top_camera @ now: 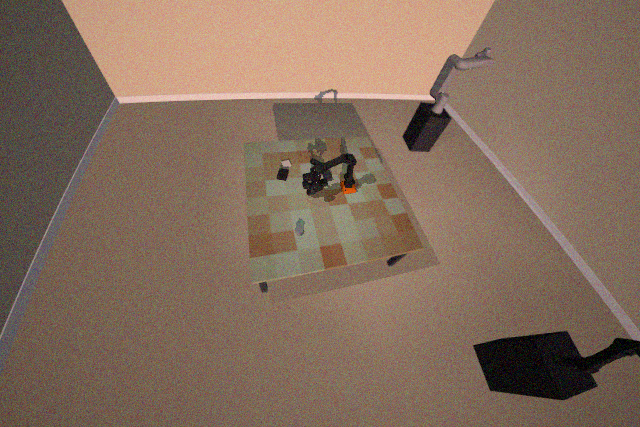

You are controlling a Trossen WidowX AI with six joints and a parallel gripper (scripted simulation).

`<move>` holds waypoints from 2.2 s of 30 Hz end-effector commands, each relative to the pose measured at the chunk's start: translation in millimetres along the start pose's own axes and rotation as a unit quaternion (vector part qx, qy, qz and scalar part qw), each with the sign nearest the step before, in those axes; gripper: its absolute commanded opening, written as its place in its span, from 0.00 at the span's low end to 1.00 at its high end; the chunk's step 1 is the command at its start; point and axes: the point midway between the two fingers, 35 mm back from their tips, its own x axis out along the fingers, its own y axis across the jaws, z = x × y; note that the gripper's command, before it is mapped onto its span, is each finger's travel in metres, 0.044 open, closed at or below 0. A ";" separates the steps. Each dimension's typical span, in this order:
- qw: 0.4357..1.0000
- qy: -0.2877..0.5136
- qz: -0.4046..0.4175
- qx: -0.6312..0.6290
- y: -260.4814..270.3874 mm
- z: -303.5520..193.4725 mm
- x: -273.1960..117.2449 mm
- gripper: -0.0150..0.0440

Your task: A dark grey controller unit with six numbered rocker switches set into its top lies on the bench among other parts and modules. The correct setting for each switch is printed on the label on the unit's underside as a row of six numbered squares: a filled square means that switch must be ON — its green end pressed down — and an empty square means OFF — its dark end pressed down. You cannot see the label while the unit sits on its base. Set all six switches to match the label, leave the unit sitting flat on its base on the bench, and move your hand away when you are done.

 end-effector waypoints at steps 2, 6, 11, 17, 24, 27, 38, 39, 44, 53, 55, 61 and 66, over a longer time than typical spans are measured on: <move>1.000 -0.003 0.006 0.002 0.8 4.1 6.0 0.83; 1.000 -0.003 0.006 0.002 0.8 7.1 7.2 0.83; 1.000 -0.003 0.006 0.002 0.9 10.7 8.8 0.83; 1.000 -0.004 0.006 0.002 0.9 15.1 10.9 0.83; 1.000 -0.004 0.006 0.002 0.9 20.0 13.5 0.83; 1.000 -0.004 0.006 0.002 0.9 22.1 14.7 0.83; 1.000 -0.004 0.006 0.002 1.0 29.6 19.4 0.83; 1.000 -0.004 0.006 0.002 1.0 30.2 19.9 0.83; 1.000 -0.005 0.006 0.002 1.0 33.5 22.2 0.83; 1.000 -0.005 0.006 0.002 1.0 39.2 26.6 0.83; 1.000 -0.005 0.006 0.002 1.0 40.4 27.6 0.83; 1.000 -0.005 0.006 0.002 1.1 44.1 30.8 0.83; 1.000 -0.005 0.006 0.002 1.1 47.0 33.5 0.83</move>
